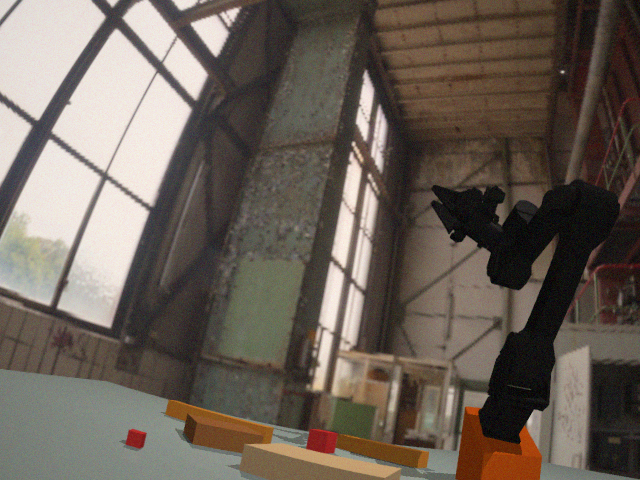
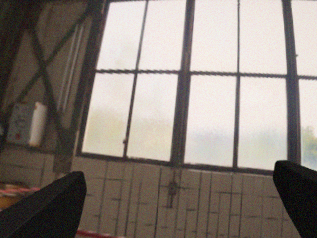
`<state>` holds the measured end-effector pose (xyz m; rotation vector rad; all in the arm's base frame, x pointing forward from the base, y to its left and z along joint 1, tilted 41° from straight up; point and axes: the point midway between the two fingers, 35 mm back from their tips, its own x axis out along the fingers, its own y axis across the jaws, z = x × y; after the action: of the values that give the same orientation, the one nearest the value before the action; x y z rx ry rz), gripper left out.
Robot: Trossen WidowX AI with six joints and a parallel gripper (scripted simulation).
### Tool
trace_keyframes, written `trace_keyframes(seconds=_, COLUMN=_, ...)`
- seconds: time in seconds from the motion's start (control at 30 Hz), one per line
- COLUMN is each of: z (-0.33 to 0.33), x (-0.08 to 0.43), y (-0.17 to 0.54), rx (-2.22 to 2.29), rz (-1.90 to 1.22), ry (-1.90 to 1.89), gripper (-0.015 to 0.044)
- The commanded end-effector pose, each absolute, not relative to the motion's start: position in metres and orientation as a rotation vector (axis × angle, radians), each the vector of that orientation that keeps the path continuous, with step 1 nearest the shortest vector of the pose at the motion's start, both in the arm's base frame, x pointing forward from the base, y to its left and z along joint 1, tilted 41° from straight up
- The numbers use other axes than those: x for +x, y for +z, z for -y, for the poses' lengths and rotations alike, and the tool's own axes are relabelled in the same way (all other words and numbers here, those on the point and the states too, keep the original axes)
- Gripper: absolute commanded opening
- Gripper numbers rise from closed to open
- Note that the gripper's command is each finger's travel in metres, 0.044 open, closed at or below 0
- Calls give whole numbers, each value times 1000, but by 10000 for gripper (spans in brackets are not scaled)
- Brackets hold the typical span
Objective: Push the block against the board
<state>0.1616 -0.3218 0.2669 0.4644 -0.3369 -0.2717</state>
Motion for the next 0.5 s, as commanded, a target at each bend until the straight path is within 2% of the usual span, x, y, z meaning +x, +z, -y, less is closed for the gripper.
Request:
trace_keyframes(seconds=0.0, z=322, x=162, y=267, rx=464, rz=337, ry=-272, gripper=374)
trace_keyframes(seconds=0.17, z=319, x=172, y=266, rx=496, rz=329, ry=-251, gripper=243)
trace_keyframes(seconds=0.47, z=293, x=238, y=257, rx=698, rz=242, ry=-124, gripper=6)
